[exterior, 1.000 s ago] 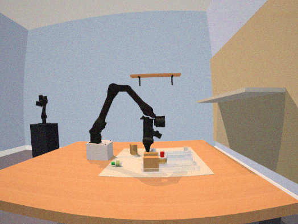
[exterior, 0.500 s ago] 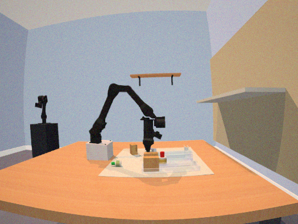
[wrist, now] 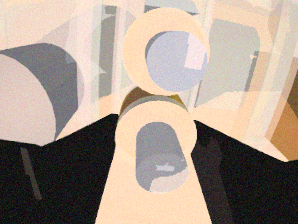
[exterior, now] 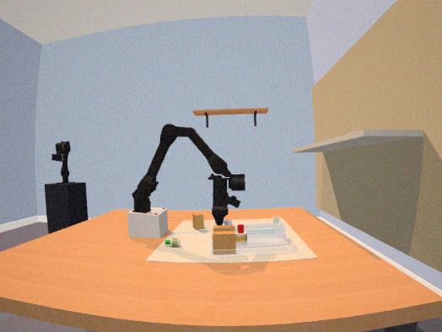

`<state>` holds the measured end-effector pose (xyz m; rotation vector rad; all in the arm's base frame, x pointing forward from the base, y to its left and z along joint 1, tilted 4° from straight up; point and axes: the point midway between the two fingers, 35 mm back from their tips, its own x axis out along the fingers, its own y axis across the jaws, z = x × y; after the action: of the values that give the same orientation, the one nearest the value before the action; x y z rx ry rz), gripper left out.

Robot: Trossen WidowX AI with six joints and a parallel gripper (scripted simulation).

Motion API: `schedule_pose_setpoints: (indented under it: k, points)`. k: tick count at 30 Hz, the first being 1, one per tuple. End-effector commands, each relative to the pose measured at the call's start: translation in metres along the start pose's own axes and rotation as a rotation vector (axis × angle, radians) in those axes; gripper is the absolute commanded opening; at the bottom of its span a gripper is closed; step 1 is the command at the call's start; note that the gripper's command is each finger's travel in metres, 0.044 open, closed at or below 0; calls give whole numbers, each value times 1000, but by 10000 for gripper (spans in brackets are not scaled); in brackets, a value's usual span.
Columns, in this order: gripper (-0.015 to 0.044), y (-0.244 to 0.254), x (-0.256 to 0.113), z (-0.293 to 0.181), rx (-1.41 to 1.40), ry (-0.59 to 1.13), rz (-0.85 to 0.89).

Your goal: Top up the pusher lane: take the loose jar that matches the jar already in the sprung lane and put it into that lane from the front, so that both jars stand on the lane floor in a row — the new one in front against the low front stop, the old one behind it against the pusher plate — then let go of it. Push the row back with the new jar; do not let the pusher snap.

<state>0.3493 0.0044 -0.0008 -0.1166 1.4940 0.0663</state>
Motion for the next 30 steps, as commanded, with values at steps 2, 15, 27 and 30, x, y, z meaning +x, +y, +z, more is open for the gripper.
schedule_pose_setpoints:
  k: [2,15,27,30]
  points:
    - [0,0,1,5,4,-23,0]
    - [0,0,5,4,4,-23,0]
    - [0,0,9,3,4,-23,0]
    - [0,0,9,2,4,-23,0]
